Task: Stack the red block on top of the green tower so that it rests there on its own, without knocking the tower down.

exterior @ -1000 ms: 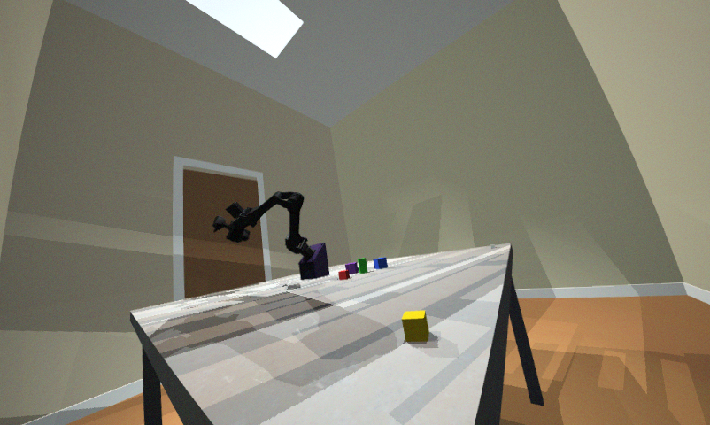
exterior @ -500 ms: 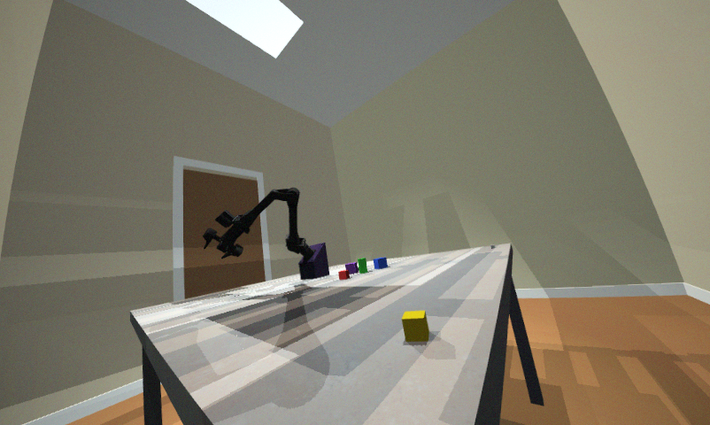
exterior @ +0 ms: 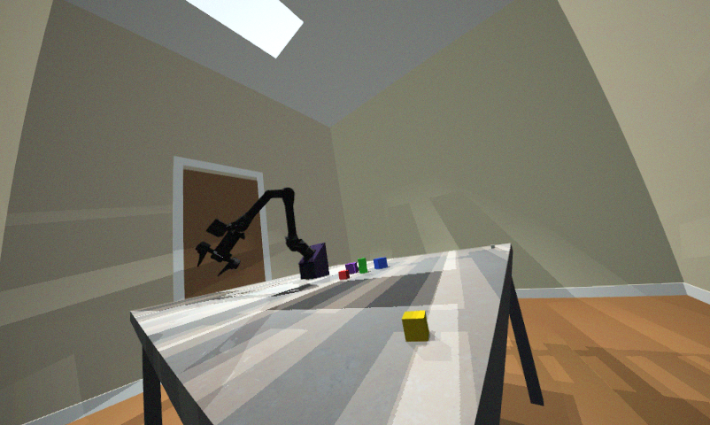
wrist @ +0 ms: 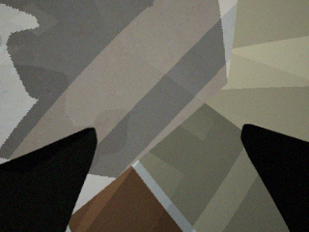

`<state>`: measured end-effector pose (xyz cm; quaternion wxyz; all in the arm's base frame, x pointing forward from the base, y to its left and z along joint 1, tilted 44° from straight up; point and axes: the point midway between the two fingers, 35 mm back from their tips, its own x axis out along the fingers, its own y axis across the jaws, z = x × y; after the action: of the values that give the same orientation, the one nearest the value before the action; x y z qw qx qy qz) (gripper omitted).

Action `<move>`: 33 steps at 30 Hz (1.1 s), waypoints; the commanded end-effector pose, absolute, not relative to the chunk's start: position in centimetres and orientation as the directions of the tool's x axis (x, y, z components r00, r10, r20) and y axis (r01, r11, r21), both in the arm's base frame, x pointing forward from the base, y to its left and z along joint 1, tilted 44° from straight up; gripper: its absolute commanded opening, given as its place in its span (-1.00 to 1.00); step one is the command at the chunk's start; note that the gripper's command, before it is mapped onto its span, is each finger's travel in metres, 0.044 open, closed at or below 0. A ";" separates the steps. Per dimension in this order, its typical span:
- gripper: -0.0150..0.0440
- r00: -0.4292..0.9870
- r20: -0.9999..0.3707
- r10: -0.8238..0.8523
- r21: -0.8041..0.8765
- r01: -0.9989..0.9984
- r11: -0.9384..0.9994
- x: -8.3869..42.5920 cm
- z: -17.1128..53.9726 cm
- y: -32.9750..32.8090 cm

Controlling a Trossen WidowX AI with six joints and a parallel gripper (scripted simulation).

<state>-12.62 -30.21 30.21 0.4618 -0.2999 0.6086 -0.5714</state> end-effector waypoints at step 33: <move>1.00 0.249 -0.538 -0.805 -0.758 0.274 0.592 14.3 23.7 -31.6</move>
<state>11.94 -33.08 24.54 0.7267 -0.2664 0.4935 -0.3967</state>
